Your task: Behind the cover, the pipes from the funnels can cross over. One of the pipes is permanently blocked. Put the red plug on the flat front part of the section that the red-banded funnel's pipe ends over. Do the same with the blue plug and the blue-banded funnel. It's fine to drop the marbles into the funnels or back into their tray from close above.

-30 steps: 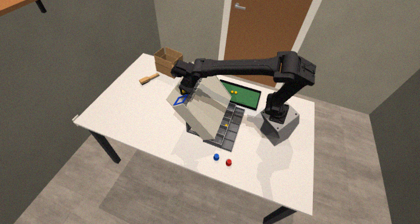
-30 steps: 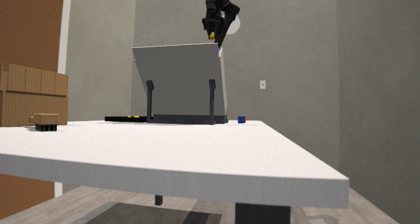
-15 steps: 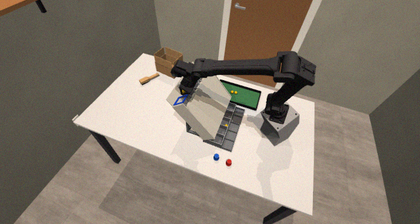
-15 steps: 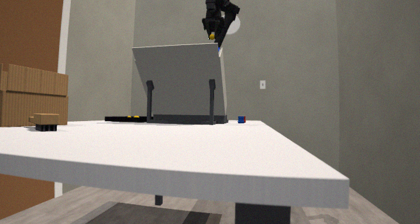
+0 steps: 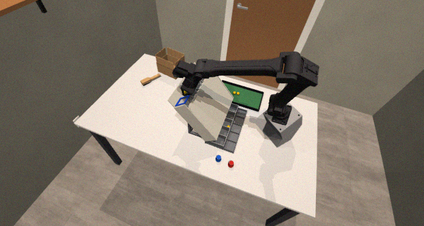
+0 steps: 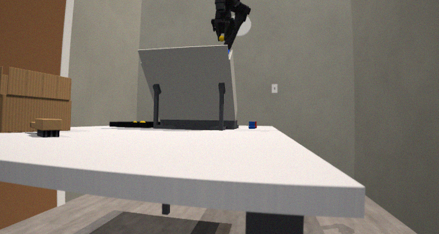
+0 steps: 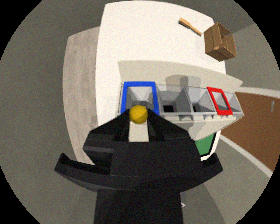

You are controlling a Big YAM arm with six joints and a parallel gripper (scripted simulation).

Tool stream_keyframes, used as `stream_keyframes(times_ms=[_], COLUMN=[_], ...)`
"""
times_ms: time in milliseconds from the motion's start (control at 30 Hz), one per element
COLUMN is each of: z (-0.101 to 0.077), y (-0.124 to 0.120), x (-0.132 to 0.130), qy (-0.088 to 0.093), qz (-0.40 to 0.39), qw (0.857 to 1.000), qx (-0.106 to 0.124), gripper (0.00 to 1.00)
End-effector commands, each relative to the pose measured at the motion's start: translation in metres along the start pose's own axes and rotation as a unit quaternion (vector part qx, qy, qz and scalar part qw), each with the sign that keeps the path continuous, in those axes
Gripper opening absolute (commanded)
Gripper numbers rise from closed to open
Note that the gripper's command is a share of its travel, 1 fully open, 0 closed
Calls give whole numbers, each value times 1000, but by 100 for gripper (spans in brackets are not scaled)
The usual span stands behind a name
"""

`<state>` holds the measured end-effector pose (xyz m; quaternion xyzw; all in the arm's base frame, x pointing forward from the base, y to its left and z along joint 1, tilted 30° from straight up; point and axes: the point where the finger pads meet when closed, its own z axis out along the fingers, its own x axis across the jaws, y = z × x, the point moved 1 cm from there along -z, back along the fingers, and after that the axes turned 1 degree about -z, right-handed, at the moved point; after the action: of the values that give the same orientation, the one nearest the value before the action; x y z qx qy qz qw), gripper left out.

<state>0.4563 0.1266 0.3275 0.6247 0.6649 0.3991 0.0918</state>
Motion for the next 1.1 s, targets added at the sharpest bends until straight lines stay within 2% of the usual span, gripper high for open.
stream_keyframes(times_ms=[0, 500, 1067], z=[-4, -4, -4], y=[26, 26, 39], x=[-1, -1, -2], qy=[0, 0, 0], qz=[-5, -5, -5], qw=[1000, 1000, 1000], qx=[-20, -20, -20], gripper=[0, 0, 0])
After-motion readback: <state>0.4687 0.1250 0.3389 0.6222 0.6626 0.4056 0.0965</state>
